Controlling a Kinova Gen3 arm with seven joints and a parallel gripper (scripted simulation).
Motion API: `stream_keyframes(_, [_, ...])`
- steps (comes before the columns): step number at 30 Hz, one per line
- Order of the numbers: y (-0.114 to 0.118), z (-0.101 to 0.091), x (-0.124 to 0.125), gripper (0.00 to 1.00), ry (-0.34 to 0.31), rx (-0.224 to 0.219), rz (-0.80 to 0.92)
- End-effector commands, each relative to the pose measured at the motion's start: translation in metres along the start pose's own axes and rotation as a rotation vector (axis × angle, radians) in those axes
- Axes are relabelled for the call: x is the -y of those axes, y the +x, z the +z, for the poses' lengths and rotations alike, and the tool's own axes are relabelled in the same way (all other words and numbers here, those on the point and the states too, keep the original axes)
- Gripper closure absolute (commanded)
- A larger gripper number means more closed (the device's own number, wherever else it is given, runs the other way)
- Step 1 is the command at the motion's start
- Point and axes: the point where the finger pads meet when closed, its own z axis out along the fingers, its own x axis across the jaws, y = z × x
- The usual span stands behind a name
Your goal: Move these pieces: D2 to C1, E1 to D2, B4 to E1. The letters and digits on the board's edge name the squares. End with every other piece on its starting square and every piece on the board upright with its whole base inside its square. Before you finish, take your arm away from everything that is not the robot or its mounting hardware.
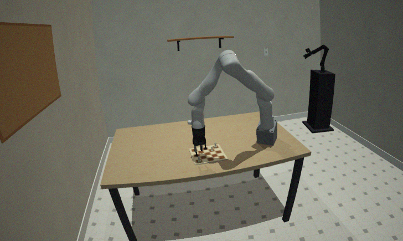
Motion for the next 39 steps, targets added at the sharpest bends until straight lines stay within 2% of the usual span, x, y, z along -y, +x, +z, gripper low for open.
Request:
stream_keyframes(1, [0.001, 0.004, 0.001, 0.27, 0.002, -0.002, 0.002])
stream_keyframes(14, [0.000, 0.022, 0.001, 0.27, 0.002, -0.002, 0.002])
stream_keyframes(39, [0.000, 0.029, 0.001, 0.27, 0.002, -0.002, 0.002])
